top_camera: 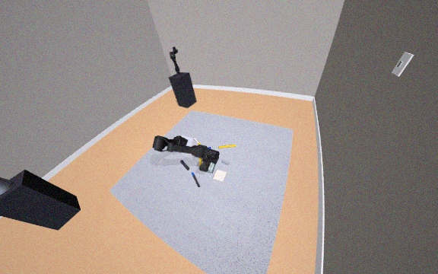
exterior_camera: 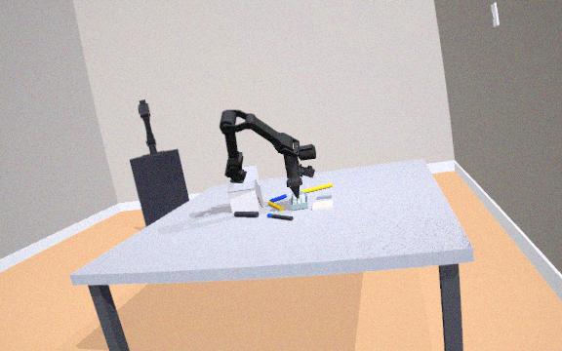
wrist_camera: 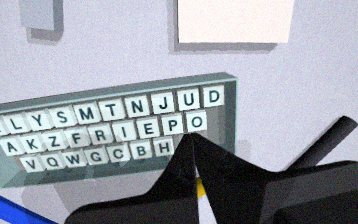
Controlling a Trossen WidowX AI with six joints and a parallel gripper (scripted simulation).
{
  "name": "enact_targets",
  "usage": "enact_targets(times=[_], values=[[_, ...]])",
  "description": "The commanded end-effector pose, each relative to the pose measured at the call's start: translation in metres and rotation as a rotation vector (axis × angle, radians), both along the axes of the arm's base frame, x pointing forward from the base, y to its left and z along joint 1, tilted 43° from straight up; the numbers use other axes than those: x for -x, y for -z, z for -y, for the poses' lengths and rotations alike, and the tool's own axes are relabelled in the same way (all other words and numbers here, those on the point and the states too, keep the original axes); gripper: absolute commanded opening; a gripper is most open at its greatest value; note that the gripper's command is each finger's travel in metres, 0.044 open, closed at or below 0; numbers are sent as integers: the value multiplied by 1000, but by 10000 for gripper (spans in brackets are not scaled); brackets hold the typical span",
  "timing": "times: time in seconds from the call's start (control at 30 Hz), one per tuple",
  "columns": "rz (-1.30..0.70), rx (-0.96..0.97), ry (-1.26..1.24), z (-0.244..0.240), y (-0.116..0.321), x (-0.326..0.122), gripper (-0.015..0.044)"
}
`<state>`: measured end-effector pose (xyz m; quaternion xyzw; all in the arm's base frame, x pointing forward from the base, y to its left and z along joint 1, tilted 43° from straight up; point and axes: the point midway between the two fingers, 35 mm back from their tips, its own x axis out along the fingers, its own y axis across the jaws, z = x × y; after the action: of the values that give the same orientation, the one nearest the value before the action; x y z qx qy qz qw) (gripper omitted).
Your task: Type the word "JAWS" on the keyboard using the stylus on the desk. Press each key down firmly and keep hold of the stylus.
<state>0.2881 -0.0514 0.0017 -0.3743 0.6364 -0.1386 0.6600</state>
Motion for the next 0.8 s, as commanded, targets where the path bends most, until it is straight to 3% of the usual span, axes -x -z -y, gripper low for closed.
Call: enact_targets(times=[0.0,0.13,0.5,0.77], values=[[1,1,-2,0,-1,2,0],[-1,1,-2,-8,13,35,0],[-1,0,-2,-10,15,37,0],[-1,-3,-2,-61,66,60,0]])
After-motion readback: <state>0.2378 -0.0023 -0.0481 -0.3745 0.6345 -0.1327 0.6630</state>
